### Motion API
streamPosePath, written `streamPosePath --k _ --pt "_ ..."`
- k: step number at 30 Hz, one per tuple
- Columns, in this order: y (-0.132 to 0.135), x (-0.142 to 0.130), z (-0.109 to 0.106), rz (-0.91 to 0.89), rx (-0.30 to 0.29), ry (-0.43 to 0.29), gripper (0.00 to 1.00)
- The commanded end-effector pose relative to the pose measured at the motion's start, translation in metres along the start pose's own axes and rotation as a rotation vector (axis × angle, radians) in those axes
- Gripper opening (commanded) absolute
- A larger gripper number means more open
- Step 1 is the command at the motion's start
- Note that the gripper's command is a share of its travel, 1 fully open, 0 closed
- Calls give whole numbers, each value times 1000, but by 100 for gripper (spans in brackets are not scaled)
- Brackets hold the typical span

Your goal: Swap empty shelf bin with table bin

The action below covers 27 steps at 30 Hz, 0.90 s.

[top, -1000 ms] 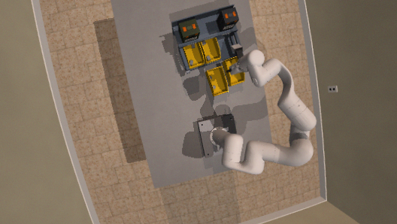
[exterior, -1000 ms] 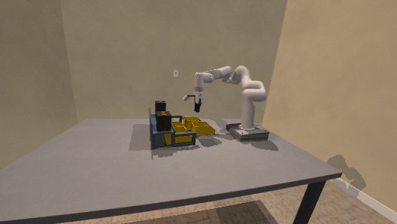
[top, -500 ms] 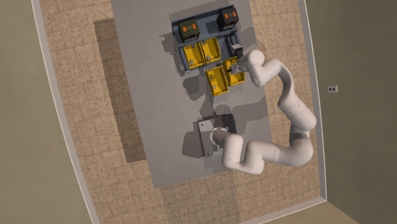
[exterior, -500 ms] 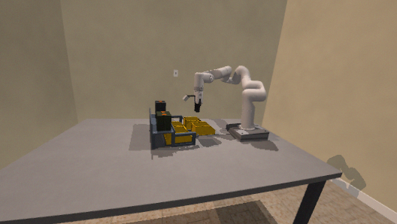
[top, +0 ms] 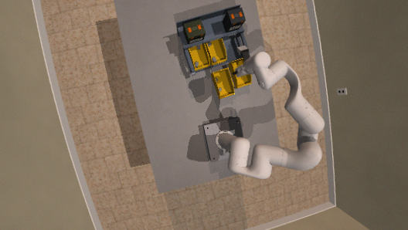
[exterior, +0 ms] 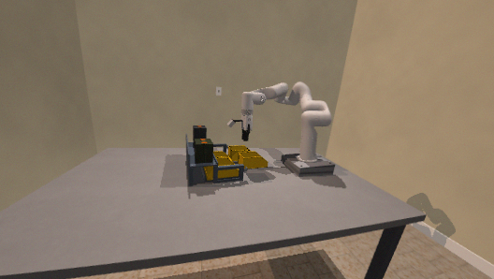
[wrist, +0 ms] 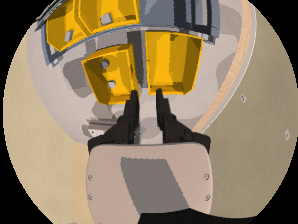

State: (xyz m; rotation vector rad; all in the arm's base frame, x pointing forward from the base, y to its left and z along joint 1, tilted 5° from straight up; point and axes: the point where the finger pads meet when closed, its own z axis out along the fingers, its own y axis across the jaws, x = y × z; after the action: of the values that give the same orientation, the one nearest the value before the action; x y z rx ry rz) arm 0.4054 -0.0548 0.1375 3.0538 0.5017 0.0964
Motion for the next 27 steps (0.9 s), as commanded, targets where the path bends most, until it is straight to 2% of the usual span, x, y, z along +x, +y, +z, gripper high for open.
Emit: streamPosePath --k 1,27 --pt "0 1 4 0 -2 3 26" --pt "1 1 46 0 -2 3 26"
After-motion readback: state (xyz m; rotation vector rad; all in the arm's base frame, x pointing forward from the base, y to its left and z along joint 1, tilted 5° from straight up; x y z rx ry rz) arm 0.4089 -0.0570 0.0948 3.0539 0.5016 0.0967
